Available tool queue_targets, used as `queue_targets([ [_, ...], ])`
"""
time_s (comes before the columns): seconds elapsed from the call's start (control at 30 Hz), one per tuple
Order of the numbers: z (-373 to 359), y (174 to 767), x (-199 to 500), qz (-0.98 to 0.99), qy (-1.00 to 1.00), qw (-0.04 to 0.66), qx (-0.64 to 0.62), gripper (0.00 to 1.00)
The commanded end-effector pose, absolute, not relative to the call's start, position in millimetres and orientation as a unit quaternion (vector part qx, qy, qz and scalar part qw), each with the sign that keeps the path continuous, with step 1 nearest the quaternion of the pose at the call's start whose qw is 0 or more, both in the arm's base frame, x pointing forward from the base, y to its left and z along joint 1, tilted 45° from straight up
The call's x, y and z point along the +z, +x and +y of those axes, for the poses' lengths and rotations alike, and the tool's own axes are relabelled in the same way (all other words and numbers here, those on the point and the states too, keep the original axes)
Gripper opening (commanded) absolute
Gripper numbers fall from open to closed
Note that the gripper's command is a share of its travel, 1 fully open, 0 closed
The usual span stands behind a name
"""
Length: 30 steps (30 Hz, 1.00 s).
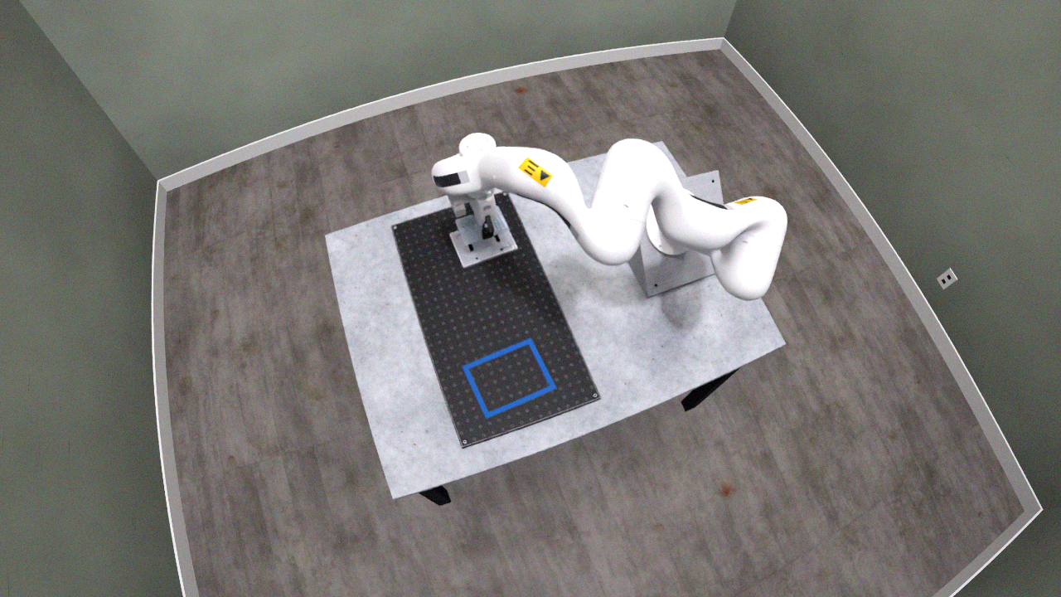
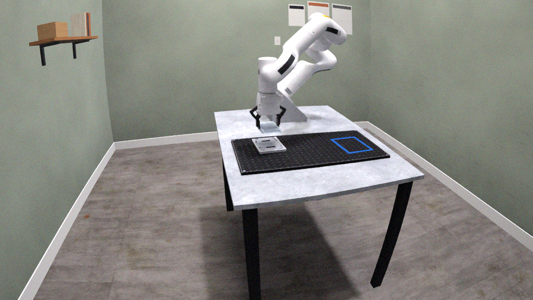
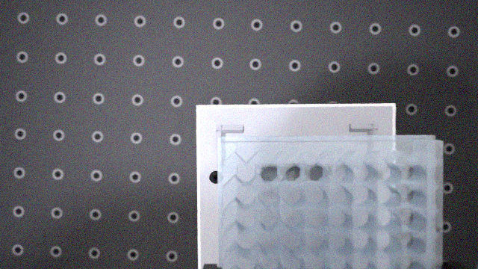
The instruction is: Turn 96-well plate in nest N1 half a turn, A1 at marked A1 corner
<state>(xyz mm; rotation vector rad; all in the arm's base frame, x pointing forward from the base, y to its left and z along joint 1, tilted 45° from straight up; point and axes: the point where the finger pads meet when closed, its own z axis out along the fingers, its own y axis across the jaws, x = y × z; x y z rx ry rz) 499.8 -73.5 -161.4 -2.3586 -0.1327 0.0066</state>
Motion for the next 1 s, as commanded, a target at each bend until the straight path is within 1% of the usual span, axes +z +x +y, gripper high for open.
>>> queue_targets([
  [0.0, -68.0, 500.6, -167.3, -0.052, -0.924, 0.379, 0.001, 0.00],
  [0.97, -38.7, 499.0, -196.9, -0.052, -0.924, 0.379, 0.001, 0.00],
])
